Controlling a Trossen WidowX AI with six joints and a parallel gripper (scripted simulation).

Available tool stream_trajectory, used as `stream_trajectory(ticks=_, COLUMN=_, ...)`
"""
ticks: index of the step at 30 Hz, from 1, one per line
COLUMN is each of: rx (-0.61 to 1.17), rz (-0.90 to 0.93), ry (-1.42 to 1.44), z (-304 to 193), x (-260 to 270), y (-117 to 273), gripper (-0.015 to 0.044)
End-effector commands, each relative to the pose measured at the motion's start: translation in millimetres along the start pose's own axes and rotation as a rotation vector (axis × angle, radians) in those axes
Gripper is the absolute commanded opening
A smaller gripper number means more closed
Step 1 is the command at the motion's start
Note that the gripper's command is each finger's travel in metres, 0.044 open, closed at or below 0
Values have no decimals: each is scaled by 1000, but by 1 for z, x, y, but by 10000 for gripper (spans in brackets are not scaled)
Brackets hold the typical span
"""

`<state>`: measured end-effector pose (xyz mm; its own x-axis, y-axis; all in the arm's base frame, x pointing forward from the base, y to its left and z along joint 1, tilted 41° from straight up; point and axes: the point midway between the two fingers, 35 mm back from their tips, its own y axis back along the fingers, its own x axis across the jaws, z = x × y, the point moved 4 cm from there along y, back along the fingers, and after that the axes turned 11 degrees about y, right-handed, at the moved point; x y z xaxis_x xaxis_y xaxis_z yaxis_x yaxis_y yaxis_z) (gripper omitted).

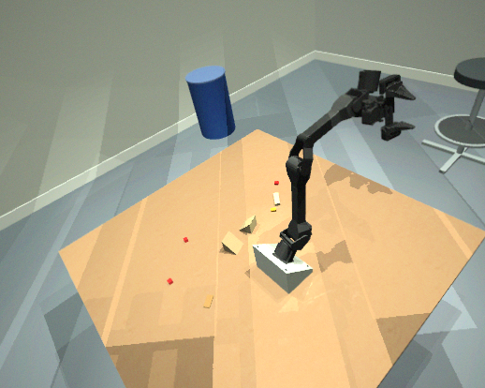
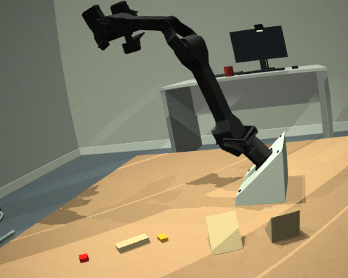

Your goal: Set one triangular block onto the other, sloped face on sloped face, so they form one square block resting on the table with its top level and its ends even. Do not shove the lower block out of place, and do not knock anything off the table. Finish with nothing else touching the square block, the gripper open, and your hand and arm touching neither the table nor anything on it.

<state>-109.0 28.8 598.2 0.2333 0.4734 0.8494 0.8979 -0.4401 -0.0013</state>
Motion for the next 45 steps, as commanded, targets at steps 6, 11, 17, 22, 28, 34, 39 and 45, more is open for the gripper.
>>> stream_trajectory(ticks=6, rx=206, rz=-76, ry=201, z=-44, x=-37, y=11, gripper=440)
stream_trajectory(ticks=11, rx=441, rz=-111, ry=484, z=-84, x=-78, y=38, gripper=440)
stream_trajectory(ticks=17, rx=761, rz=-90, ry=833, z=-119, x=-131, y=93, gripper=440)
stream_trajectory(ticks=22, rx=1018, rz=-64, ry=983, z=-130, x=-168, y=149, gripper=440)
stream_trajectory(ticks=28, rx=1301, rz=48, ry=1229, z=-123, x=-209, y=217, gripper=440)
stream_trajectory(ticks=34, rx=1604, rz=280, ry=1516, z=-90, x=-248, y=293, gripper=440)
stream_trajectory(ticks=39, rx=1856, rz=577, ry=1736, z=-39, x=-275, y=353, gripper=440)
stream_trajectory(ticks=45, rx=2133, rz=1012, ry=1898, z=42, x=-296, y=405, gripper=440)
